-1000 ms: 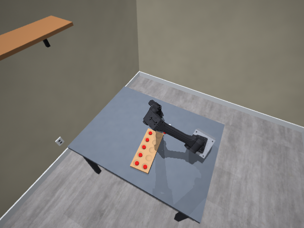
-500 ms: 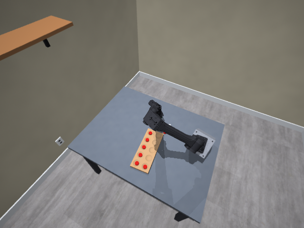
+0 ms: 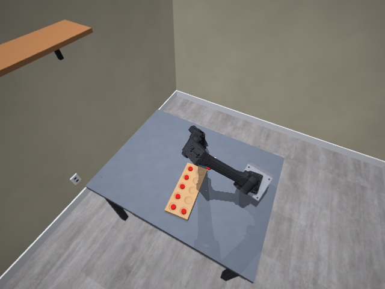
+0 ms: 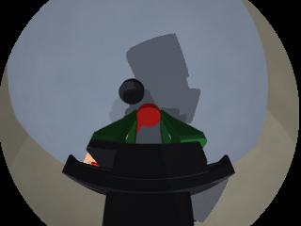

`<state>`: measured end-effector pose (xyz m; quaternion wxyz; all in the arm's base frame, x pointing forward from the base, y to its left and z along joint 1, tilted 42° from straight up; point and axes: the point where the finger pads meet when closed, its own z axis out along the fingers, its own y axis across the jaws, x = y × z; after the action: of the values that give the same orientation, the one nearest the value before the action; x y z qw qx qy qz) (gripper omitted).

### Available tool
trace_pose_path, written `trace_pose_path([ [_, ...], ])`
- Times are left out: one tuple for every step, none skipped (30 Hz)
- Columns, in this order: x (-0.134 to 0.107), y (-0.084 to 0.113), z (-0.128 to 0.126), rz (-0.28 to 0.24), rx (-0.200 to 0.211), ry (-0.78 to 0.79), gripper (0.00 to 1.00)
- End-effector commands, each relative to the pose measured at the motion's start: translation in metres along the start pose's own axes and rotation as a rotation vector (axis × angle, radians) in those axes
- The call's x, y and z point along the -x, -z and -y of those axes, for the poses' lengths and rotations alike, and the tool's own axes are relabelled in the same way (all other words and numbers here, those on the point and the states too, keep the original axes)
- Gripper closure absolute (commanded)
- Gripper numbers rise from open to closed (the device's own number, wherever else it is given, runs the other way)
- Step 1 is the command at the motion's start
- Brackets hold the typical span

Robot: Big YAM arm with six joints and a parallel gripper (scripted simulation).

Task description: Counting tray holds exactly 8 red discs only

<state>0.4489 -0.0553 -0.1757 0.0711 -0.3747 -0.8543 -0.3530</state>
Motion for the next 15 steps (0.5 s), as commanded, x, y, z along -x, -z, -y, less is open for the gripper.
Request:
trace_pose_path([
  [0.021,0.060,-0.014,0.058,0.024,0.033,1.00],
  [0.021,0.075,-0.014,0.060,0.023,0.034,1.00],
  [0.021,0.085,-0.013,0.061,0.023,0.035,1.00],
  [0.020,0.095,-0.013,0.063,0.022,0.035,1.00],
  [0.020,0.107,-0.013,0.063,0.022,0.036,1.00],
  [0.021,0.117,-0.014,0.063,0.023,0.036,1.00],
  [0.020,0.120,-0.014,0.063,0.025,0.036,1.00],
  [0.020,0.120,-0.014,0.063,0.025,0.036,1.00],
  [0.012,0.096,-0.016,0.017,0.005,0.045,1.00],
  [0.011,0.094,-0.015,0.014,0.004,0.042,1.00],
  [-0.006,0.086,-0.005,-0.015,-0.004,0.016,1.00],
  [-0.006,0.086,-0.005,-0.015,-0.004,0.016,1.00],
  [-0.006,0.086,-0.005,-0.015,-0.004,0.016,1.00],
  [-0.008,0.086,-0.009,-0.015,-0.007,0.016,1.00],
  [-0.010,0.099,-0.025,0.013,-0.003,0.017,1.00],
])
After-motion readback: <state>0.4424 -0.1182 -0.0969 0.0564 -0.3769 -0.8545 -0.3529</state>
